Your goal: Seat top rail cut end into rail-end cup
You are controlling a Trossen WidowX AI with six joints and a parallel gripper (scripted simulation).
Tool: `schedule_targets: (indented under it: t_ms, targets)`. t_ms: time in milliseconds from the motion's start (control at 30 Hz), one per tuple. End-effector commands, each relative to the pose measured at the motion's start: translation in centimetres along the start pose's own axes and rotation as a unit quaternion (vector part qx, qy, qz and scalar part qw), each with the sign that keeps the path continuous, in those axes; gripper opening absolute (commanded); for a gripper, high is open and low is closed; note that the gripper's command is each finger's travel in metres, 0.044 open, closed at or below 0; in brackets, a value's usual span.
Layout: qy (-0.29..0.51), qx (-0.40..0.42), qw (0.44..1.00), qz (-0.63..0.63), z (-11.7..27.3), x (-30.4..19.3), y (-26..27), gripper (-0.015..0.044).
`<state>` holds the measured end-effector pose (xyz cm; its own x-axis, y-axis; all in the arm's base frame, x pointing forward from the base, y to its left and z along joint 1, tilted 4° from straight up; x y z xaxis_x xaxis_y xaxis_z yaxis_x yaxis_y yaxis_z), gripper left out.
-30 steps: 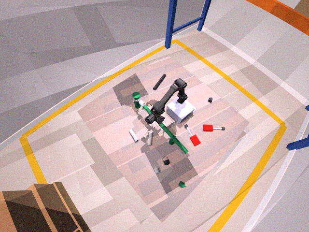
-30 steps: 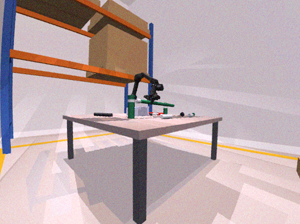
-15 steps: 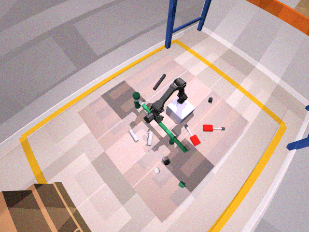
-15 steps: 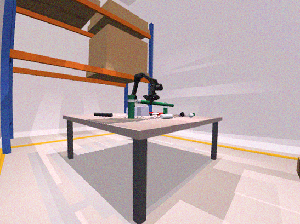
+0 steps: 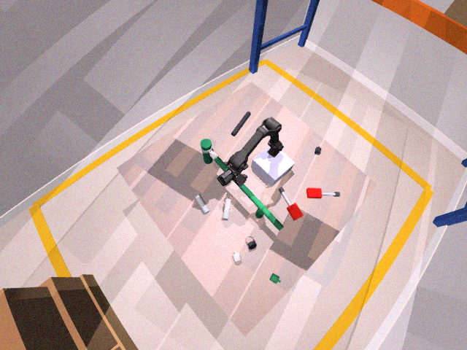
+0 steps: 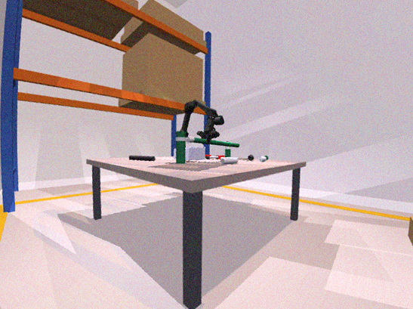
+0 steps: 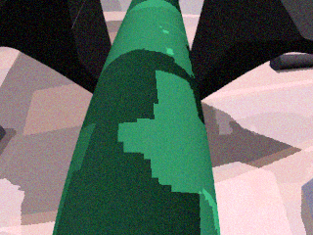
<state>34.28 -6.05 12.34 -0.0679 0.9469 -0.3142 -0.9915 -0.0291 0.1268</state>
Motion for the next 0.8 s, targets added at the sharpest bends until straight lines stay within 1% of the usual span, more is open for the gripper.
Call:
schedule_targets:
  t_ms: [0, 767]
  targets:
    - [0.008, 0.002, 1.0, -0.002, -0.07, -0.57, 0.15, 0.0]
    - [0.0, 0.0, 1.0, 0.0, 0.0, 0.0, 0.0, 0.0]
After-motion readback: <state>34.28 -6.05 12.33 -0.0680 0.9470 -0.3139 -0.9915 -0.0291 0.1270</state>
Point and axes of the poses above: the point midway between the two fingers, 35 mm back from their tips, its own z axis back along the fingers, its own y axis across the jaws, x = y × z, the point moved 8 cm from there along z, back along the fingers, and after that the axes turned 11 degrees about z, right-handed, at the moved point
